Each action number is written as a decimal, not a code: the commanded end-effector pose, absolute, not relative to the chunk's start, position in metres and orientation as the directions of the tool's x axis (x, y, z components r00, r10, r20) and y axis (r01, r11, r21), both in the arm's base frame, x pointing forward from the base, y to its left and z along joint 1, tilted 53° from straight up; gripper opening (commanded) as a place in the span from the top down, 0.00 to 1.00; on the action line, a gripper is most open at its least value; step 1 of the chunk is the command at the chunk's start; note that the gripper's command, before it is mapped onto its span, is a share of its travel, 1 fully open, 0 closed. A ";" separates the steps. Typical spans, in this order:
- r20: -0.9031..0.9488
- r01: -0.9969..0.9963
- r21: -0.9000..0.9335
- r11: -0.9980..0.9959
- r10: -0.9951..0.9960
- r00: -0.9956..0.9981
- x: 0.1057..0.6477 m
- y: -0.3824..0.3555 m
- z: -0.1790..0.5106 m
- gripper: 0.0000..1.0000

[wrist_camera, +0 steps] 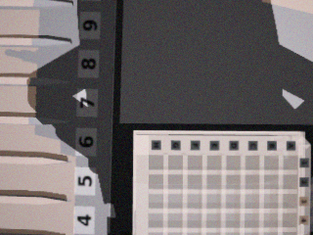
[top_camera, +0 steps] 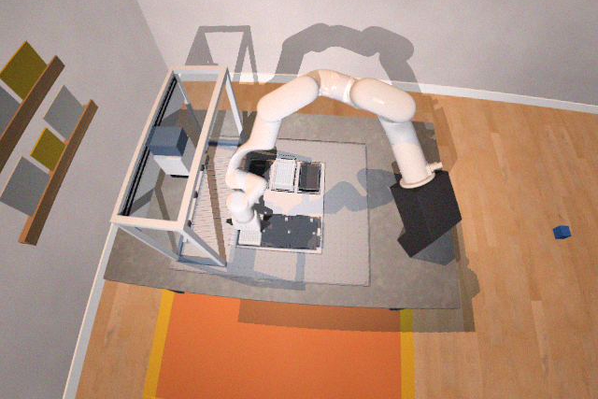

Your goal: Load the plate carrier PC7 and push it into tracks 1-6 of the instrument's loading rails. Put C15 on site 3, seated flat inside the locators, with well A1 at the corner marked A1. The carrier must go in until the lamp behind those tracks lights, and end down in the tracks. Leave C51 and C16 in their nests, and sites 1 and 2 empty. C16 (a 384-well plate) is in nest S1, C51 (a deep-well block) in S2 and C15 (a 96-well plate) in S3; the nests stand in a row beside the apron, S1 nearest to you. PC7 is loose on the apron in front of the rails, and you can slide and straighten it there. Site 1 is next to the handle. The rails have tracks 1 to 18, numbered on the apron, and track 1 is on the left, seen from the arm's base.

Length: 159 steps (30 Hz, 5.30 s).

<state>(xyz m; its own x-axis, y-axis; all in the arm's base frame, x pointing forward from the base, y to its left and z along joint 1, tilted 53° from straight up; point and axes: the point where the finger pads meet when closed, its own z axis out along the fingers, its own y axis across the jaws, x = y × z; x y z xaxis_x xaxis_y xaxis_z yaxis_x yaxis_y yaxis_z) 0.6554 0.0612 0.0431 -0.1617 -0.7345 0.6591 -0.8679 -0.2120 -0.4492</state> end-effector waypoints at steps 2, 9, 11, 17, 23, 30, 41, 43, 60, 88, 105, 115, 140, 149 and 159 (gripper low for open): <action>0.658 -0.866 -0.452 -0.214 -0.736 -0.162 0.658 0.061 0.042 1.00; 0.658 -0.866 -0.452 -0.214 -0.736 -0.162 0.659 0.058 0.040 1.00; 0.658 -0.866 -0.452 -0.214 -0.736 -0.162 0.659 0.058 0.040 1.00; 0.658 -0.866 -0.452 -0.214 -0.736 -0.162 0.660 0.058 0.040 1.00; 0.658 -0.866 -0.452 -0.214 -0.736 -0.162 0.660 0.058 0.040 1.00; 0.658 -0.866 -0.452 -0.214 -0.736 -0.162 0.660 0.058 0.040 0.00; 0.658 -0.866 -0.452 -0.214 -0.736 -0.162 0.660 0.058 0.040 0.00; 0.658 -0.866 -0.452 -0.214 -0.736 -0.162 0.660 0.058 0.040 0.00; 0.658 -0.866 -0.452 -0.214 -0.736 -0.162 0.660 0.058 0.040 0.00; 0.658 -0.866 -0.452 -0.213 -0.736 -0.162 0.642 0.083 0.063 0.00; 0.658 -0.866 -0.452 -0.213 -0.736 -0.162 0.630 0.099 0.078 0.00; 0.657 -0.866 -0.452 -0.213 -0.736 -0.162 0.623 0.108 0.087 0.00; 0.657 -0.866 -0.452 -0.213 -0.736 -0.162 0.607 0.130 0.107 0.00; 0.657 -0.866 -0.452 -0.213 -0.736 -0.162 0.607 0.130 0.107 0.00; 0.734 -0.881 -0.312 -0.355 -0.679 0.014 0.607 0.130 0.107 0.00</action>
<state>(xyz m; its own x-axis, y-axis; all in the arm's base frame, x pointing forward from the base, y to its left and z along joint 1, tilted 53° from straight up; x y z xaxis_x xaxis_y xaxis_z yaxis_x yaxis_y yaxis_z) 0.6069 0.1279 0.1055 -0.1094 -0.7199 0.6854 -0.8751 -0.2573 -0.4098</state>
